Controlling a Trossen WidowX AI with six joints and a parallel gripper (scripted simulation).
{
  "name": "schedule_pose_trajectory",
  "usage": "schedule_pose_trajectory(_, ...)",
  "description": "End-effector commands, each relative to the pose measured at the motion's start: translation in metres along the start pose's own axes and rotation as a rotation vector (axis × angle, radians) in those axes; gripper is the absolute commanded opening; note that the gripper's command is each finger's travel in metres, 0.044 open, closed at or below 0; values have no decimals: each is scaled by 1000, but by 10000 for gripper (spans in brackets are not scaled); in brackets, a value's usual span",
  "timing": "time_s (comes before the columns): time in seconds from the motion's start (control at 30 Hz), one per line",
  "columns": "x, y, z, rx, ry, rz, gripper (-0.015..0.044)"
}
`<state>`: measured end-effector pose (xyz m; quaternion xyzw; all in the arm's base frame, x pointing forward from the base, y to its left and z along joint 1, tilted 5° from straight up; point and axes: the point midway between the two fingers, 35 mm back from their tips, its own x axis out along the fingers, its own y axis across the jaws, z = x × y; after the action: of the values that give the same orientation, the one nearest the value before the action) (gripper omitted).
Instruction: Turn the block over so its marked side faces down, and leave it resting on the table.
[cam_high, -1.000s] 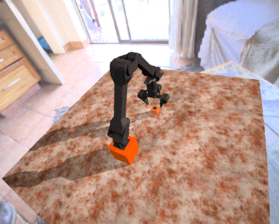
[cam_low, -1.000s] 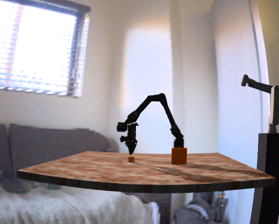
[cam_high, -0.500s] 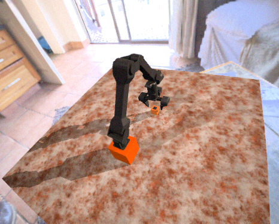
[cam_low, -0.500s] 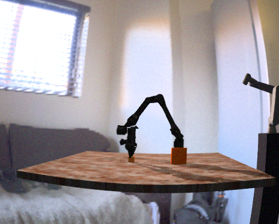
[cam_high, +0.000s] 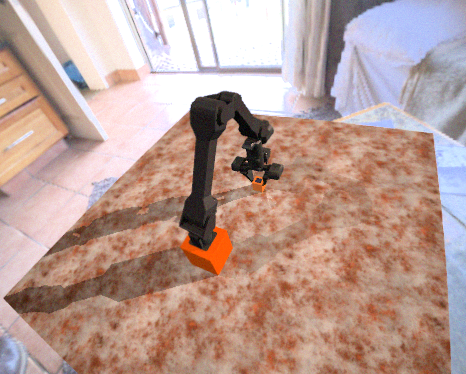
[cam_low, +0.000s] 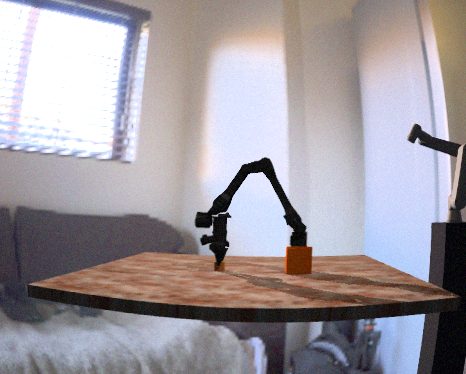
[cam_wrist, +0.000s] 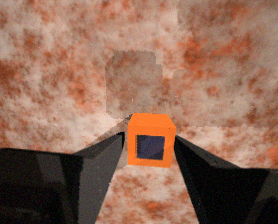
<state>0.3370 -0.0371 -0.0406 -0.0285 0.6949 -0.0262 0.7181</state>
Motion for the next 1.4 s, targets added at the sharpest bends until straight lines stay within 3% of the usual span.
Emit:
schedule_pose_trajectory(0.0,1,0,-2,-5,5,-4,171)
schedule_pose_trajectory(0.53,1,0,-2,-5,5,-4,64)
schedule_pose_trajectory(0.63,-7,0,-1,-5,4,-4,0)
schedule_pose_trajectory(0.8,-29,0,-1,-5,4,-4,0)
schedule_pose_trajectory(1.37,-18,0,1,-2,-221,3,0)
